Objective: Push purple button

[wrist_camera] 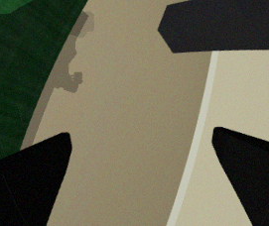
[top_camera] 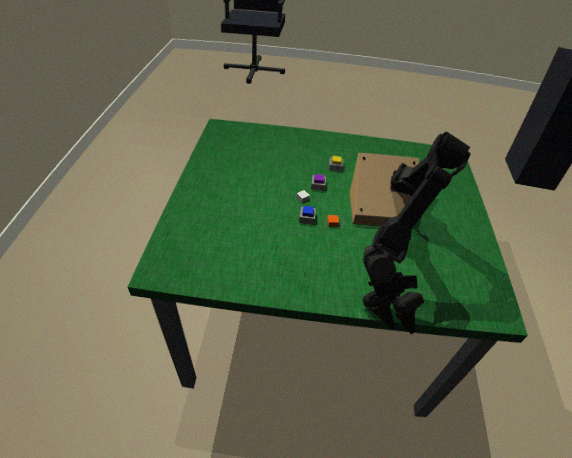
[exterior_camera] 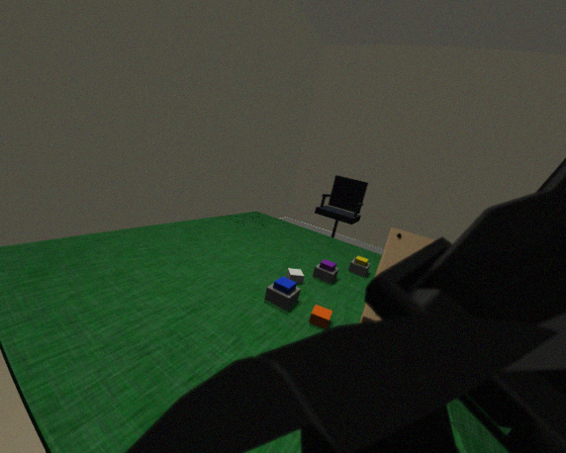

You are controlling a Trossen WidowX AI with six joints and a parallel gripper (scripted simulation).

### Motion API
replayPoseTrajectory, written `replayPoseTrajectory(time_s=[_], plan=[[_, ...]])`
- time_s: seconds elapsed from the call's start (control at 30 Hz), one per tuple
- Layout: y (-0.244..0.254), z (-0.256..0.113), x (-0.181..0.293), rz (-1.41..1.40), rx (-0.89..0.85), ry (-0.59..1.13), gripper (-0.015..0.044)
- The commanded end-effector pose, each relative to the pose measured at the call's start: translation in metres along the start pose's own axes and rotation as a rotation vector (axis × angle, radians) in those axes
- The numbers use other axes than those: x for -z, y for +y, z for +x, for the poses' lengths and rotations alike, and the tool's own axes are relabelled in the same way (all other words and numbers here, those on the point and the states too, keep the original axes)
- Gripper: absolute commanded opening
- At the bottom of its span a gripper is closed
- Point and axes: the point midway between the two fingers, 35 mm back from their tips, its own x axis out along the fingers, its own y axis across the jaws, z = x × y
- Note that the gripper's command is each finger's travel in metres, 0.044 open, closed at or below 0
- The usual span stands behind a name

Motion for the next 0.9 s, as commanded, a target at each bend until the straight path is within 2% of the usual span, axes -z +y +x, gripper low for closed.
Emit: replayPoseTrajectory(time_s=[0.0, 0.23, 0.43, 0.63, 0.87], plan=[[0.027, -0.04, 0.055, 0.26, -0.069, 0.183, 0.04], [0.117, -0.134, 0.118, 0.808, -0.207, 0.528, 0.04], [0.192, -0.231, 0.126, 1.257, -0.257, 0.823, 0.04], [0.255, -0.33, 0.093, 1.722, -0.226, 1.106, 0.04], [0.303, -0.432, 0.007, 2.332, -0.039, 1.413, 0.04]])
